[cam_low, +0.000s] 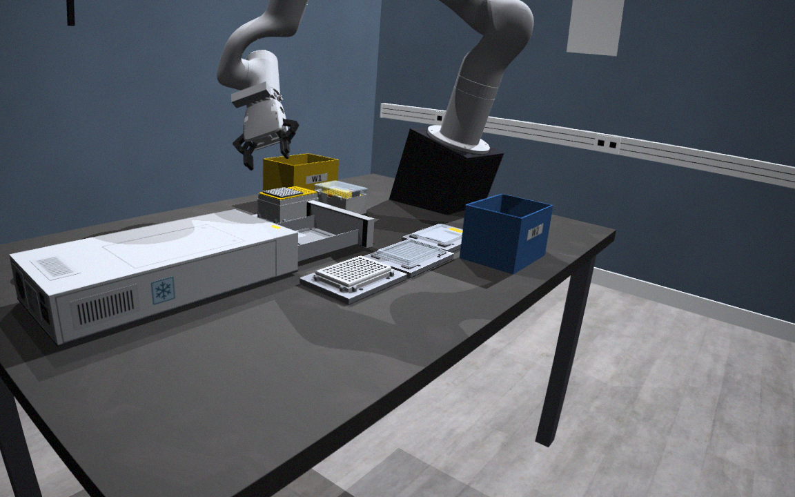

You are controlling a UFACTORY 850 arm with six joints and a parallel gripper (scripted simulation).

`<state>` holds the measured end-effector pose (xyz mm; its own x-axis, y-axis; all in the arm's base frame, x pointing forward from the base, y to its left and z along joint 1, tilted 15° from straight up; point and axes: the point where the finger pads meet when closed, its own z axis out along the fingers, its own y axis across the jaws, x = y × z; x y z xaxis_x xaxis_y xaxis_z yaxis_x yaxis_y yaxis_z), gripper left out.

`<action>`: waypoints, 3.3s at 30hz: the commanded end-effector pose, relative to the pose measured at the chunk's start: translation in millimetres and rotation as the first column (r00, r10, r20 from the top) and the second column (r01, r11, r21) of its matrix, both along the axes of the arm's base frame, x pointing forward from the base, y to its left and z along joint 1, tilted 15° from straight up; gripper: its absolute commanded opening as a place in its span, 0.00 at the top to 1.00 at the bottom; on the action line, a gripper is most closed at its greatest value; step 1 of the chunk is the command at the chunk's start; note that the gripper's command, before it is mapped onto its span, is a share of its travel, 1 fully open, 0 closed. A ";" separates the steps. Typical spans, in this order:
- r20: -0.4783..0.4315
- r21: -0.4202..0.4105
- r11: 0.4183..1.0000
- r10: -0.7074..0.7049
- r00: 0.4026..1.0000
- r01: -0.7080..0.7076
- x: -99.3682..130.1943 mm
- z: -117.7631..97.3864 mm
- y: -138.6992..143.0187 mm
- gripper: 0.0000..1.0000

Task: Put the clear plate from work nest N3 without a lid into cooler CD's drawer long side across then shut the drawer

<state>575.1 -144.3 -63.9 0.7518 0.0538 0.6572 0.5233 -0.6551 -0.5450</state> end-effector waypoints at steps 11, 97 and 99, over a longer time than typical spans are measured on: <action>0.002 -0.001 1.000 0.000 1.000 0.000 0.9 0.9 -0.7 0.00; -0.511 -0.559 0.828 -0.382 0.770 0.040 -130.8 126.8 150.4 0.00; -0.511 -0.559 0.828 -0.382 0.770 0.040 -128.8 124.8 160.0 0.00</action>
